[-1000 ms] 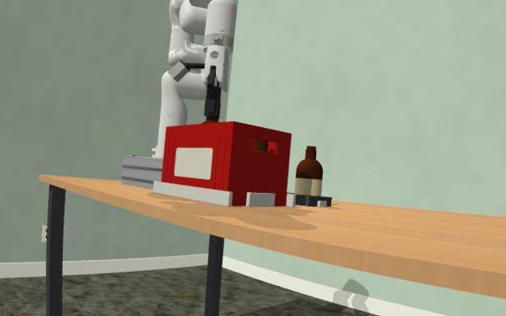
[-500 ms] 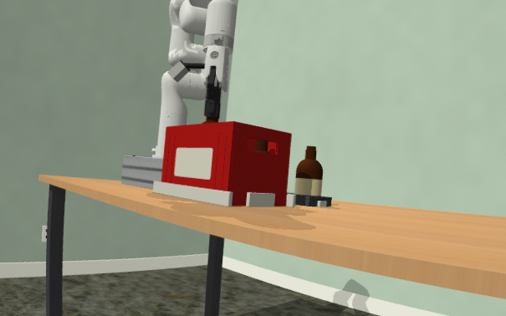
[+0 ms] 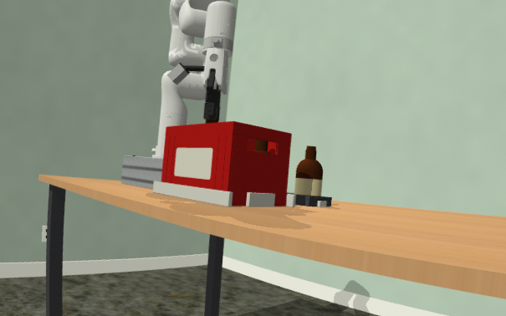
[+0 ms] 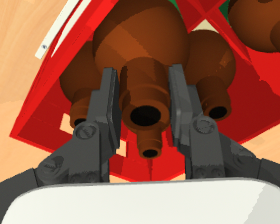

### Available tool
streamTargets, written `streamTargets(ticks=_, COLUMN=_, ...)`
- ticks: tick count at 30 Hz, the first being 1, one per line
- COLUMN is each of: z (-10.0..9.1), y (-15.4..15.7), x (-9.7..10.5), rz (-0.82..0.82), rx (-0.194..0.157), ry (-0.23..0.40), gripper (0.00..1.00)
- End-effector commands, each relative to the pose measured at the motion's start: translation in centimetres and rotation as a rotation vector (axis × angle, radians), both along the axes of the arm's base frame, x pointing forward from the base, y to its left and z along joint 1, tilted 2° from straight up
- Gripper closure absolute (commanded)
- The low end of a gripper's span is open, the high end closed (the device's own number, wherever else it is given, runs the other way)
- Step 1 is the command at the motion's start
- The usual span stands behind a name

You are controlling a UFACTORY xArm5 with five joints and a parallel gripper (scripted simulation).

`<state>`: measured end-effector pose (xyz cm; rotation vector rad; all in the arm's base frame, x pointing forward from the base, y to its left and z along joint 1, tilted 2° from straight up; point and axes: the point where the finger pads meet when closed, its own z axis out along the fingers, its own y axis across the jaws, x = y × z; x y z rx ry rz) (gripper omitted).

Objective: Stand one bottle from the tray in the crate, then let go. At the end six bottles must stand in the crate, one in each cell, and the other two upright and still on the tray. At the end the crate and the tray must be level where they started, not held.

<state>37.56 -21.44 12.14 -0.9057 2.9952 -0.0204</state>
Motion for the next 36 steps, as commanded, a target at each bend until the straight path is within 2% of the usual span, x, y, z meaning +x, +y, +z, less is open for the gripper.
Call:
streamTargets(ticks=1, z=-0.1, y=-0.1, x=0.1, rz=0.0, rx=-0.002, ry=-0.004, gripper=1.0)
streamTargets(ticks=14, z=-1.7, y=-0.1, x=0.2, rz=0.0, rx=-0.002, ry=-0.004, gripper=1.0)
streamTargets(ticks=36, z=-3.1, y=-0.1, x=0.2, rz=0.0, rx=-0.002, ry=-0.004, gripper=1.0)
